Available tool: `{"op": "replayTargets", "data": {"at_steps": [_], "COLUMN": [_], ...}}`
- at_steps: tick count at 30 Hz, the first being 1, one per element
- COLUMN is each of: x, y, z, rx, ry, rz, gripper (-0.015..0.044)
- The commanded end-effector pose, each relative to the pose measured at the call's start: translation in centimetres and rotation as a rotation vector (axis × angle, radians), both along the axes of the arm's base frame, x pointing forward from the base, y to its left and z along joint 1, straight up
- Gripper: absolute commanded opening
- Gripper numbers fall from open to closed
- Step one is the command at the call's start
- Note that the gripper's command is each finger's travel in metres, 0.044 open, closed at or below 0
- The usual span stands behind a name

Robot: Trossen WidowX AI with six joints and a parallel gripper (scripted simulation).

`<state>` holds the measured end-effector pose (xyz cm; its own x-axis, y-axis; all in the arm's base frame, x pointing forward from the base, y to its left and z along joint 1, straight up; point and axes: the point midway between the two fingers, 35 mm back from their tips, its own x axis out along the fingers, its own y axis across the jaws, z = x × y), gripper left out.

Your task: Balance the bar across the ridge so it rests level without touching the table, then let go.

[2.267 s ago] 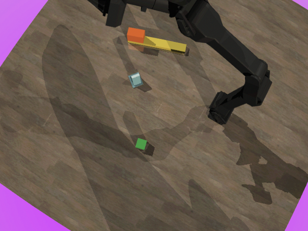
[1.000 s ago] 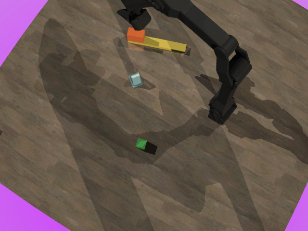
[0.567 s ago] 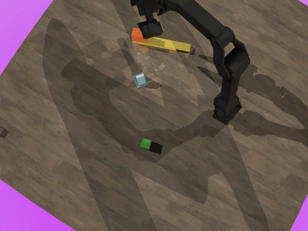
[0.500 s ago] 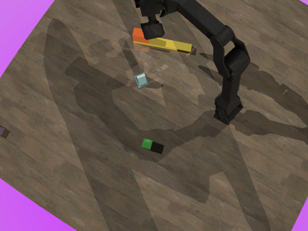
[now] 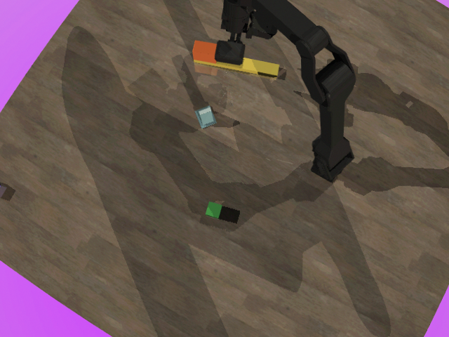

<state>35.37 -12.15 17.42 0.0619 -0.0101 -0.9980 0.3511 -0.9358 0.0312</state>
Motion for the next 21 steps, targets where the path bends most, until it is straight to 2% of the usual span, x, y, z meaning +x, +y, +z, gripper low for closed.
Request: {"op": "replayTargets", "data": {"at_steps": [1, 7, 21], "x": [-0.5, -0.3, -0.1], "y": [-0.1, -0.2, -0.2], "z": [-0.2, -1.3, -9.6], "rx": [0.0, 0.0, 0.0], "ry": [0.028, 0.028, 0.028], "rz": [-0.034, -0.034, -0.034], "gripper": [0.0315, 0.0315, 0.0315]}}
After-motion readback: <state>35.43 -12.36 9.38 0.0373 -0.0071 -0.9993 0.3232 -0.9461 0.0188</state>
